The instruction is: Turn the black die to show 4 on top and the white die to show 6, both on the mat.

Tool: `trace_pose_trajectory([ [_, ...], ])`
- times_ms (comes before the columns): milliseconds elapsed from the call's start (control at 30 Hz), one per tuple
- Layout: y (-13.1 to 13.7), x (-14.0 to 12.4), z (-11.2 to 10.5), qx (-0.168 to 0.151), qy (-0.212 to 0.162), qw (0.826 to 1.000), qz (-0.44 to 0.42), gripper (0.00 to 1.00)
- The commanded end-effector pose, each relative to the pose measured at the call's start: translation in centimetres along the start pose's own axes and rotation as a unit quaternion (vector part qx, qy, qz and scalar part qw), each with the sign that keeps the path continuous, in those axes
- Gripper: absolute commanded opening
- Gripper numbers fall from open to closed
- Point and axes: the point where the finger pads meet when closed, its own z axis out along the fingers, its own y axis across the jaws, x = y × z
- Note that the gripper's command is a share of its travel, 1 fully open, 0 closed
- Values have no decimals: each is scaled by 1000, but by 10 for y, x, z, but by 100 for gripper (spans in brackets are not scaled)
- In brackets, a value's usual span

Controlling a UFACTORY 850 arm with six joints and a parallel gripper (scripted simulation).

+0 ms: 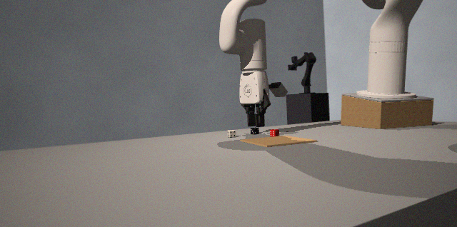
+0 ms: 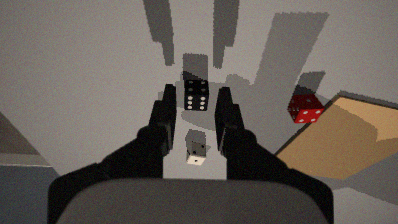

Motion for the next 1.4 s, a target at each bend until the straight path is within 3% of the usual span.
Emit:
trace_pose_trajectory([
  [0,0,-1,3,0,-1,1000,0,36],
  [533,0,-1,20,0,-1,1000,0,36],
  [1367,0,-1,21,0,-1,1000,0,36],
])
